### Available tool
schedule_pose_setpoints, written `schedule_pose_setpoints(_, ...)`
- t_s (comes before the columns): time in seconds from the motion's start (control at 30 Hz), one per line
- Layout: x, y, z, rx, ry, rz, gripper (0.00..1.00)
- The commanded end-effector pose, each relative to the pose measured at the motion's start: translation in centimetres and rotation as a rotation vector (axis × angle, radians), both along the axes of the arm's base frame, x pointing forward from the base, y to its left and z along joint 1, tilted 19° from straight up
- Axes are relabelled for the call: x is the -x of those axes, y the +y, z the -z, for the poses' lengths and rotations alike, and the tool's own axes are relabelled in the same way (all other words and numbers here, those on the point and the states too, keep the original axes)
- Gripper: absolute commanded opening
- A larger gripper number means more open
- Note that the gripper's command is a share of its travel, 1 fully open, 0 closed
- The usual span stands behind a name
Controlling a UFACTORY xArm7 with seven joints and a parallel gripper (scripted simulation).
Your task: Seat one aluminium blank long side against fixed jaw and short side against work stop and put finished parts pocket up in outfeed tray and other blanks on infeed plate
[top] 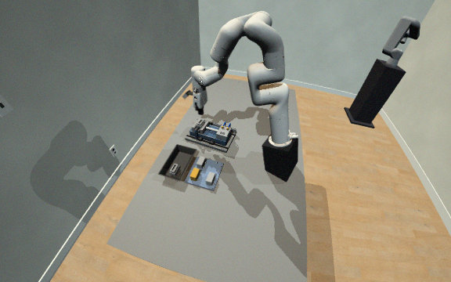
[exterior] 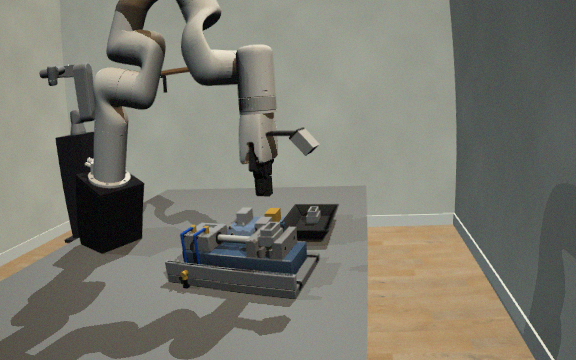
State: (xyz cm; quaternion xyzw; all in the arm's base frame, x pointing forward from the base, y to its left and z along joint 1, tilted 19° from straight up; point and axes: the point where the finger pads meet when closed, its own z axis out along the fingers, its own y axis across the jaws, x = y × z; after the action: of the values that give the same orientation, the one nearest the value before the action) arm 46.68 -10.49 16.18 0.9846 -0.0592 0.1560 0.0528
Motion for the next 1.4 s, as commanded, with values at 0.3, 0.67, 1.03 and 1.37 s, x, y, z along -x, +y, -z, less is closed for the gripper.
schedule_pose_setpoints(0.3, -0.09, -0.03, -0.12, 0.0, -0.003, 0.004, 0.0)
schedule_pose_setpoints(0.67, -0.02, -0.33, -0.37, -0.099, -0.042, 0.334, 0.0)
schedule_pose_setpoints(1.03, -0.1, -0.52, -0.51, -0.227, -0.095, 0.743, 0.0)
schedule_pose_setpoints(1.37, -0.3, -0.55, -0.47, -0.336, -0.14, 1.08, 0.0)
